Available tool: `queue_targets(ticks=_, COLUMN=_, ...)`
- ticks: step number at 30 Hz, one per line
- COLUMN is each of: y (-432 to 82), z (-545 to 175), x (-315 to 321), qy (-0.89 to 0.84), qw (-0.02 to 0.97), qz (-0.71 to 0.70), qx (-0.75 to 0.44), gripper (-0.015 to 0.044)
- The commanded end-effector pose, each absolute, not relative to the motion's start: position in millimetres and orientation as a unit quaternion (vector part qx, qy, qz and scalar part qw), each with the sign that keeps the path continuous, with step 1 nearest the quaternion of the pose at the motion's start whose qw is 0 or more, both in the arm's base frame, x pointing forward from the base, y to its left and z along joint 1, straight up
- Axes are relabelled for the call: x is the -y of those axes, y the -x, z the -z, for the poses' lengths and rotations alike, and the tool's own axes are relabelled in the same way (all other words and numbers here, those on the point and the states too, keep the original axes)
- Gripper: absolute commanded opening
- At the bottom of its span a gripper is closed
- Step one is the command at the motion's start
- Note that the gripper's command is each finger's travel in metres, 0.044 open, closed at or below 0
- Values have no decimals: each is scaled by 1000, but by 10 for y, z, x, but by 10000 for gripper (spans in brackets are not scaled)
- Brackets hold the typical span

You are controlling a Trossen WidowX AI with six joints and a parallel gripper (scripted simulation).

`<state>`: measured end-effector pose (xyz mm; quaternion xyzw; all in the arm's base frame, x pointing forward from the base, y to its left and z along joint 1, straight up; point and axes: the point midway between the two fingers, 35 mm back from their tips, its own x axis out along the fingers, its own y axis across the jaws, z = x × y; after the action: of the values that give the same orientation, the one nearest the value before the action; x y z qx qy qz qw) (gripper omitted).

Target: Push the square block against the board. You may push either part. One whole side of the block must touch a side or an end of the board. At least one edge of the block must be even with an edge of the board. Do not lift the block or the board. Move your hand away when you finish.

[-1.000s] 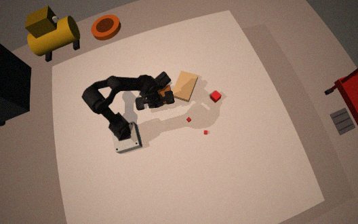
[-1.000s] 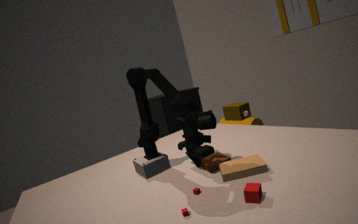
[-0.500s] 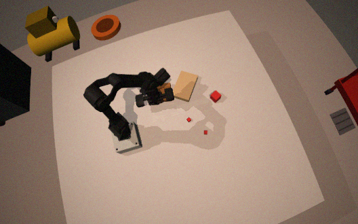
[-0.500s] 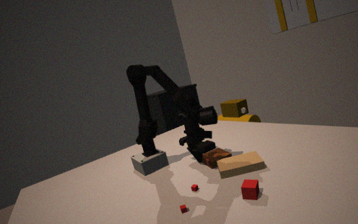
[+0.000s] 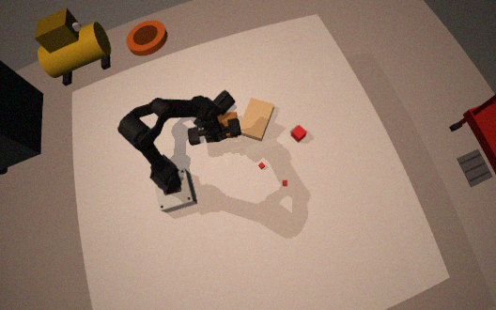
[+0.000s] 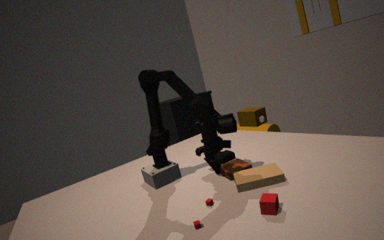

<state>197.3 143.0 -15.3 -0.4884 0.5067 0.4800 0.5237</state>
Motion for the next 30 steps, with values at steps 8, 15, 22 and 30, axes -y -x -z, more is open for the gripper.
queue_targets(ticks=8, y=-1976, z=166, x=-1294, qy=486, qw=524, qz=-481, qx=-508, gripper=0)
queue_targets(ticks=15, y=-1971, z=171, x=-1180, qy=486, qw=524, qz=-481, qx=-508, gripper=0)
queue_targets(ticks=22, y=-1960, z=177, x=-1068, qy=486, qw=524, qz=-480, qx=-508, gripper=0)
queue_targets(ticks=30, y=-1954, z=165, x=-1005, qy=486, qw=523, qz=-478, qx=-512, gripper=0)
